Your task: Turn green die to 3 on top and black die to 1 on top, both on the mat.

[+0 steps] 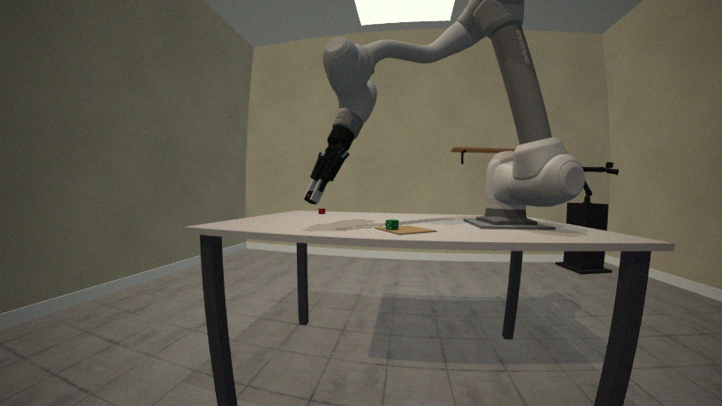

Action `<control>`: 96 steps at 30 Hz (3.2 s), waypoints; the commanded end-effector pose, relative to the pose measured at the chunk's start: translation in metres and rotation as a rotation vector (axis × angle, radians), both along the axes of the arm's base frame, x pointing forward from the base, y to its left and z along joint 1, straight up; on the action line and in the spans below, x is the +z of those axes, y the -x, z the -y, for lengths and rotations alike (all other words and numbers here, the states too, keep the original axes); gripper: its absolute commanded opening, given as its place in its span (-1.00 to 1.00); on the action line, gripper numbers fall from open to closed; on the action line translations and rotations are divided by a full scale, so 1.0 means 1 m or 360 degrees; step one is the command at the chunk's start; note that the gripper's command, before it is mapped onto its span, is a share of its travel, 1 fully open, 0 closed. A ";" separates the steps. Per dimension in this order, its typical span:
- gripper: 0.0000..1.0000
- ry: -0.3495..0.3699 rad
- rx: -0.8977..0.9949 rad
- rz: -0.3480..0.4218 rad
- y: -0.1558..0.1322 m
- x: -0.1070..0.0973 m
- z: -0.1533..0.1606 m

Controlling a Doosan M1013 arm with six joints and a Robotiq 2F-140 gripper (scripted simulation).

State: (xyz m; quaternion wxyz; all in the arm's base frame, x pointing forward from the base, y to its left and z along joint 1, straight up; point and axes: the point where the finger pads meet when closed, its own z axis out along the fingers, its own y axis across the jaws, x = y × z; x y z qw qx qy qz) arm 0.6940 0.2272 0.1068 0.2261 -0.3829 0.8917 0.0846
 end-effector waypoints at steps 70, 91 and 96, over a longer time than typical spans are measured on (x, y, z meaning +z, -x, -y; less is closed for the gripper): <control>-0.51 -0.0727 0.0071 0.0613 0.009 -0.077 0.004; -0.51 -0.0727 0.0071 0.0613 0.009 -0.077 0.004; -0.51 -0.0727 0.0071 0.0613 0.009 -0.077 0.004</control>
